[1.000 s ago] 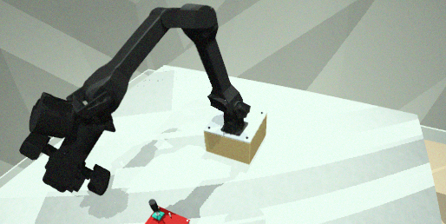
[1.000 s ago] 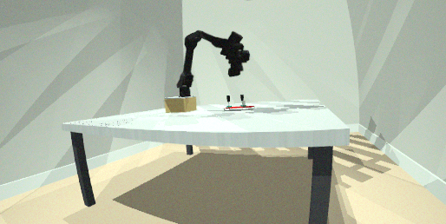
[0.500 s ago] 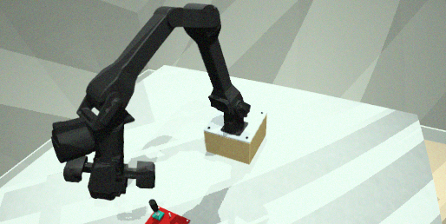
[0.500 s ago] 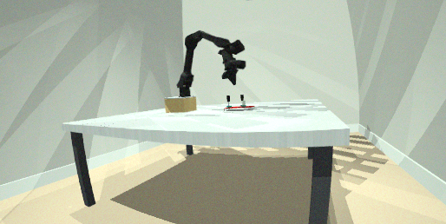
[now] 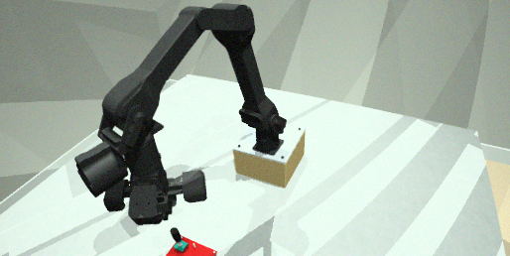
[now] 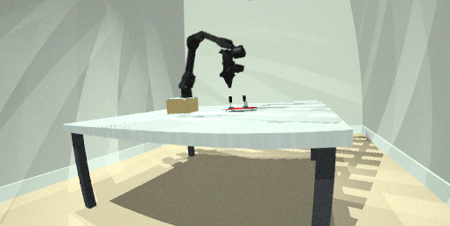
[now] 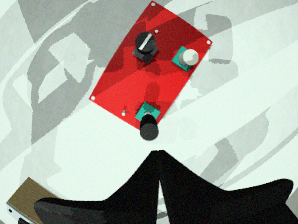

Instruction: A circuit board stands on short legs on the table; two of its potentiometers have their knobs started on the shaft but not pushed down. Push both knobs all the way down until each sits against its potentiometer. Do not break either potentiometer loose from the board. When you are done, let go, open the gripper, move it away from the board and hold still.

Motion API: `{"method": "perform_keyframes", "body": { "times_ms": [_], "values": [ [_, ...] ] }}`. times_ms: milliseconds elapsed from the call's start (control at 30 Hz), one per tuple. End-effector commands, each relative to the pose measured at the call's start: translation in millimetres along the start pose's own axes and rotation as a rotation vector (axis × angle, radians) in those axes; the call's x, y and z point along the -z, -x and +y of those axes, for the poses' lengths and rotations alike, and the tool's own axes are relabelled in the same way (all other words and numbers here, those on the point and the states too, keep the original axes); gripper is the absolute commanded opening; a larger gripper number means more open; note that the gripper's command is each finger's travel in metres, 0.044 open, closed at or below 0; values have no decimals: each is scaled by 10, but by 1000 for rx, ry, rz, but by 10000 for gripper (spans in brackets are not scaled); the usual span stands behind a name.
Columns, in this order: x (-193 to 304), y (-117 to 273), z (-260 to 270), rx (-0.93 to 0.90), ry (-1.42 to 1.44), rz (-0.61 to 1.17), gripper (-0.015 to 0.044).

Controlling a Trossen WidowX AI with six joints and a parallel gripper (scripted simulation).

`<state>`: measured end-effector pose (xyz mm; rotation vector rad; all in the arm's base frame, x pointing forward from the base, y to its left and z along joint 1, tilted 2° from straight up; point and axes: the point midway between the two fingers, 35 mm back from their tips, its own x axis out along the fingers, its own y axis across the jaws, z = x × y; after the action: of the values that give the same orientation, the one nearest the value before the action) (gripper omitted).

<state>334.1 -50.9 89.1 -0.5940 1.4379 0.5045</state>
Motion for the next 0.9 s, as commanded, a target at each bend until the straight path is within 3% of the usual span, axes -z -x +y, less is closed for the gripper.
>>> {"method": "perform_keyframes", "body": {
  "times_ms": [0, 867],
  "values": [
    [9, -165, 38, -15, -6, 4, 0],
    [10, -342, 41, -15, -6, 4, 0]
  ]
}}
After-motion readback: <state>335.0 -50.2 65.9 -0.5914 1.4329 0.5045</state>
